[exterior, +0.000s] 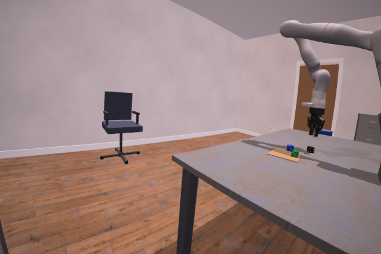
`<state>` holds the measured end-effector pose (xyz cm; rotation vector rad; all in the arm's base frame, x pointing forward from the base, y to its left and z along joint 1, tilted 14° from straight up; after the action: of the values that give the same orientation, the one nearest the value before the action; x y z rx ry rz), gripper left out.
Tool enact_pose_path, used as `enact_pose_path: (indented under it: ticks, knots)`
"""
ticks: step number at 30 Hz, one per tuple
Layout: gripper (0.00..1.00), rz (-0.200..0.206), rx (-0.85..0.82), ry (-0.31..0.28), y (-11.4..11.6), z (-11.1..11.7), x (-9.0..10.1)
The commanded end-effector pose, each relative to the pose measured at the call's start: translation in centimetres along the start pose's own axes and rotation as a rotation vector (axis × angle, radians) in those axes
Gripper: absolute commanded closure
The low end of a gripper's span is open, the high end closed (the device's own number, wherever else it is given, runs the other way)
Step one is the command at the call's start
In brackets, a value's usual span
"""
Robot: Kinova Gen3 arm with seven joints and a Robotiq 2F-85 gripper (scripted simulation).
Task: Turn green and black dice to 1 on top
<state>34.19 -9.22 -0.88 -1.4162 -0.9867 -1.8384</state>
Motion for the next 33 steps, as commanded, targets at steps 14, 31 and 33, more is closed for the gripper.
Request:
enact_pose_path:
  ticks: [14,31,33]
  knots:
    - [0.54,0.0,-0.002,0.001,0.0,0.0,-0.8]
    - [0.54,0.0,-0.002,0.001,-0.1,0.0,-3.0]
    - [0.54,0.0,-0.002,0.001,-0.1,0.0,-3.4]
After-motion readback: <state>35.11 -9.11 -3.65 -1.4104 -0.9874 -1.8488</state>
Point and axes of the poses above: the point where the finger pads meet when closed, its own x axis back along the fingers, its own y axis across the jaws, z = x × y, the point moved 7 cm from there along x, back along the fingers, and after that the axes turned 10 degrees about x, right-handed, at the moved point
